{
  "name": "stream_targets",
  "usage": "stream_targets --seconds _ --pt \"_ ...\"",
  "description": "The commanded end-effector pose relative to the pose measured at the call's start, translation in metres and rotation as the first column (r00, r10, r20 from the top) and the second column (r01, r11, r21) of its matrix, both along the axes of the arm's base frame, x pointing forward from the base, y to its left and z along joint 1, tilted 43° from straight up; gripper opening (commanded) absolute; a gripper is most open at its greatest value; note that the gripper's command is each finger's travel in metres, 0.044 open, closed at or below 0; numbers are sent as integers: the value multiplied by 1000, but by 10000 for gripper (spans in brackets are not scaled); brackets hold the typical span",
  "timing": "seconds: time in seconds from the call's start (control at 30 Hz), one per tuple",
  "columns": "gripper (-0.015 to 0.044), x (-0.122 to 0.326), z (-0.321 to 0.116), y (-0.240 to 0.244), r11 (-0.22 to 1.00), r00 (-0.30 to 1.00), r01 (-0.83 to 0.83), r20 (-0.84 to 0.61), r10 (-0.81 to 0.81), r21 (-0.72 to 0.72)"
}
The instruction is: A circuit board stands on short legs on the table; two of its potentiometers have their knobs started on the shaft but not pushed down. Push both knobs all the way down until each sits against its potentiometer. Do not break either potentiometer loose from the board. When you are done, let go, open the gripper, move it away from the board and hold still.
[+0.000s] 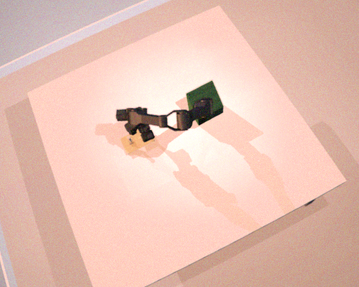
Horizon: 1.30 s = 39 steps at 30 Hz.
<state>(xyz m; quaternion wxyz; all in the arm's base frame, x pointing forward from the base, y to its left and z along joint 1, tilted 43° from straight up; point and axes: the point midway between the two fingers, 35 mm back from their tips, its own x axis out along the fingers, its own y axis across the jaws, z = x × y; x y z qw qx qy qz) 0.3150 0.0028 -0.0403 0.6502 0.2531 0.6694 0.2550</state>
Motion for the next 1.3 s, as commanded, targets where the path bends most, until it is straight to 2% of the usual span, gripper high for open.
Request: stream_targets --seconds 0.0,0.5,0.77,1.03,1.27 --pt "0 2 -1 2 1000 1000 -23 5 23 1" --pt "0 2 16 -12 1000 1000 -23 5 23 1" --pt "210 1 11 -8 1000 1000 -21 -3 21 6" --pt "0 53 29 -26 1000 1000 -22 3 22 3" --pt "0 94 49 -40 1000 1000 -23 9 23 -1"
